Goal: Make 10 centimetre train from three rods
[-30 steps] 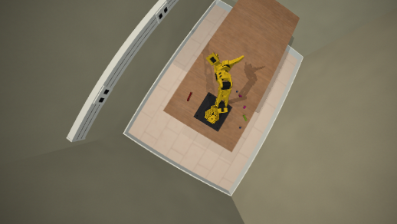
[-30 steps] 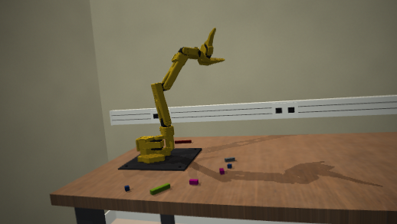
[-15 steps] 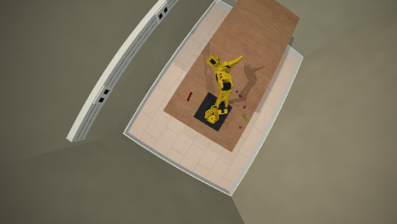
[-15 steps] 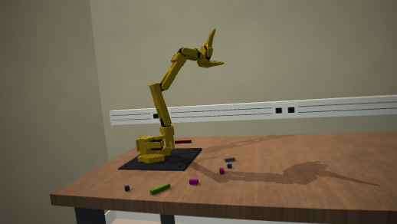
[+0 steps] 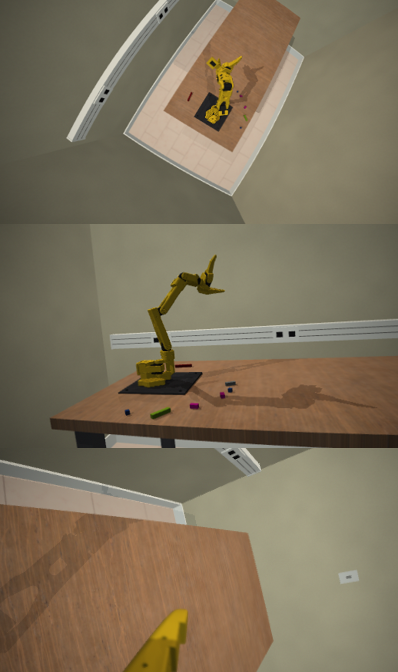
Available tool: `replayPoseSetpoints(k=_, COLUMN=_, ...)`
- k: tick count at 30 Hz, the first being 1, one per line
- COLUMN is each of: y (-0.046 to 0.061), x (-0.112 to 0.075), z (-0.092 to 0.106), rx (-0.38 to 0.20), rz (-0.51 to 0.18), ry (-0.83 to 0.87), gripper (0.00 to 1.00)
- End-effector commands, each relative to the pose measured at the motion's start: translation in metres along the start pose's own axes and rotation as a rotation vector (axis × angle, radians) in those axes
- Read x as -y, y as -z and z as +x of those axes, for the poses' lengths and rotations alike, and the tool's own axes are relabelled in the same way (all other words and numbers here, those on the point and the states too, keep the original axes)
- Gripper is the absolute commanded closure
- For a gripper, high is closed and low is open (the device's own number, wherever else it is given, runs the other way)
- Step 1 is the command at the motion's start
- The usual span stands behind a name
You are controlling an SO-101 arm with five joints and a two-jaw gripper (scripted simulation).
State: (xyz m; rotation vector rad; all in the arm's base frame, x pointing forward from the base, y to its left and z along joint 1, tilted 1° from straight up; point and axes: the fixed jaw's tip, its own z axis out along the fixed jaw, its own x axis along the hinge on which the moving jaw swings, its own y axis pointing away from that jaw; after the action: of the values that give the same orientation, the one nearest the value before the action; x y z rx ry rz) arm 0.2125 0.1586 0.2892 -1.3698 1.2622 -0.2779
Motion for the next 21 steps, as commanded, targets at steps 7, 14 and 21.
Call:
replayPoseSetpoints(k=7, y=0.001, x=-0.009, z=0.011, rx=-0.042, rz=-0.045, ry=0.055, gripper=0.0)
replayPoseSetpoints(k=14, y=0.002, x=-0.015, z=0.017, rx=-0.064, rz=-0.071, ry=0.084, gripper=0.0)
replayPoseSetpoints(k=21, y=0.001, x=-0.019, z=0.02, rx=-0.075, rz=-0.094, ry=0.105, gripper=0.0)
